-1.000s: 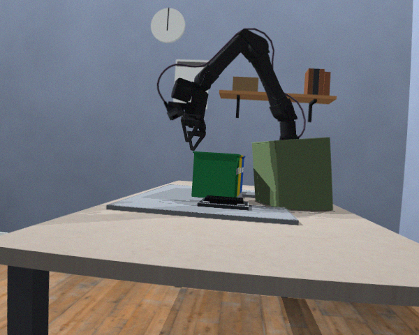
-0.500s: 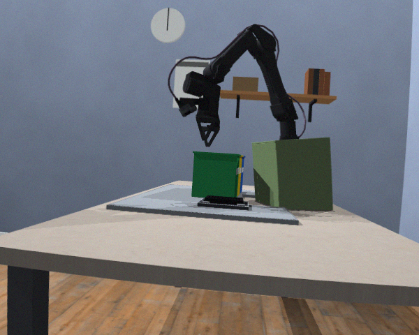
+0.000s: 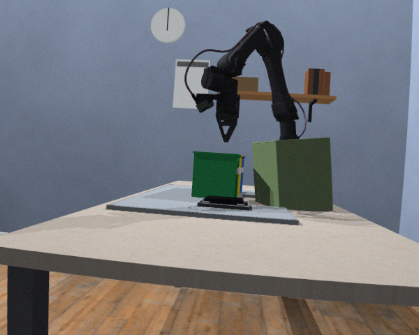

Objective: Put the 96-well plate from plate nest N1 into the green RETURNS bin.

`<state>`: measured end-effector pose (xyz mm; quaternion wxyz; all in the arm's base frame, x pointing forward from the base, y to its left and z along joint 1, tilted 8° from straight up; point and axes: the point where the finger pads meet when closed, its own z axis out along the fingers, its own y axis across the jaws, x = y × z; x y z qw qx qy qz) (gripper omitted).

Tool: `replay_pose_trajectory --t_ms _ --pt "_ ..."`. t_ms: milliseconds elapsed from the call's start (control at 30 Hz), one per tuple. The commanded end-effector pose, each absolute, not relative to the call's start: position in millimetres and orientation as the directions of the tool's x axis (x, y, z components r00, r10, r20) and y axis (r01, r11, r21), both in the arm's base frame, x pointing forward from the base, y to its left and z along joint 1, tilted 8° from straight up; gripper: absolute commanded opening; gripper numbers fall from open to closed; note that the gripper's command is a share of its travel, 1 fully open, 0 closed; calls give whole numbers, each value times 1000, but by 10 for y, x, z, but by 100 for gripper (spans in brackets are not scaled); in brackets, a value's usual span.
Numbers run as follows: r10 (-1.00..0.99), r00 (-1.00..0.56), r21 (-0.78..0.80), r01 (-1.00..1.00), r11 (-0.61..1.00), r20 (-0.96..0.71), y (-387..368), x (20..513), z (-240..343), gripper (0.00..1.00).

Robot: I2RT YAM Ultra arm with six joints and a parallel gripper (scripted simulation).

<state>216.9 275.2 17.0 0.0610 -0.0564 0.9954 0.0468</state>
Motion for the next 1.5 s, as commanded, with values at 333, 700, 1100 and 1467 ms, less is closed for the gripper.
replay_pose_trajectory --t_ms 333,700,1100,1467 --pt "-72 -988 46 -79 996 -137 2688 2124 235 100" --pt "-72 -988 46 -79 996 -137 2699 2154 231 100" --pt "-72 -988 46 -79 996 -138 2700 2155 231 100" --pt "-72 -988 46 -79 996 -138 2700 2155 231 100"
